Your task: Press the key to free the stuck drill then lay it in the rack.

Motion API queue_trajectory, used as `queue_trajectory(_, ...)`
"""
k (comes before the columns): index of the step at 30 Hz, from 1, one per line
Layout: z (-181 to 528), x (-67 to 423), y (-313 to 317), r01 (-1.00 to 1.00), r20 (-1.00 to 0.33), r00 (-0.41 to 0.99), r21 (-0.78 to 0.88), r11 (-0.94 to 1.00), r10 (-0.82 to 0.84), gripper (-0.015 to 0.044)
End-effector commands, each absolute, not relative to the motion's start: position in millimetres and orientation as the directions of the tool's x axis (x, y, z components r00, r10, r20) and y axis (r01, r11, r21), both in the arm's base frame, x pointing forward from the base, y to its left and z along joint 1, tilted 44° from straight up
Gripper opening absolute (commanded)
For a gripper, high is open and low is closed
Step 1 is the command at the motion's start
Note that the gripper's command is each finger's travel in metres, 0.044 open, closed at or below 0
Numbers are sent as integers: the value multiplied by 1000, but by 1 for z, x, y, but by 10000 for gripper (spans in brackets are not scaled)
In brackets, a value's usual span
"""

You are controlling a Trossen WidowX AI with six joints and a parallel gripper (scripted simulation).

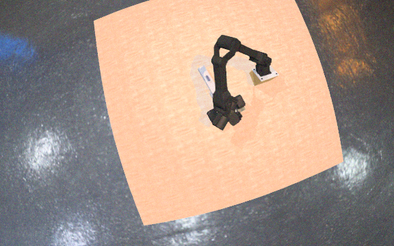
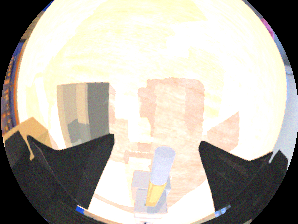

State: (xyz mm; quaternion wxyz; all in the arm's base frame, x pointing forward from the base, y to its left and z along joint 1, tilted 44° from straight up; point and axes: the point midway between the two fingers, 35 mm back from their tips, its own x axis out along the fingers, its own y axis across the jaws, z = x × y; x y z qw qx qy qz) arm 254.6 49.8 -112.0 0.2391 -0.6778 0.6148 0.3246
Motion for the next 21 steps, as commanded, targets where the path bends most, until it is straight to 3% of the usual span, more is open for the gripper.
queue_trajectory(1,-111,255,47,-988,-733,36,74,-133,-679,440)
queue_trajectory(21,-108,257,39,-988,-732,36,74,-133,-680,440)
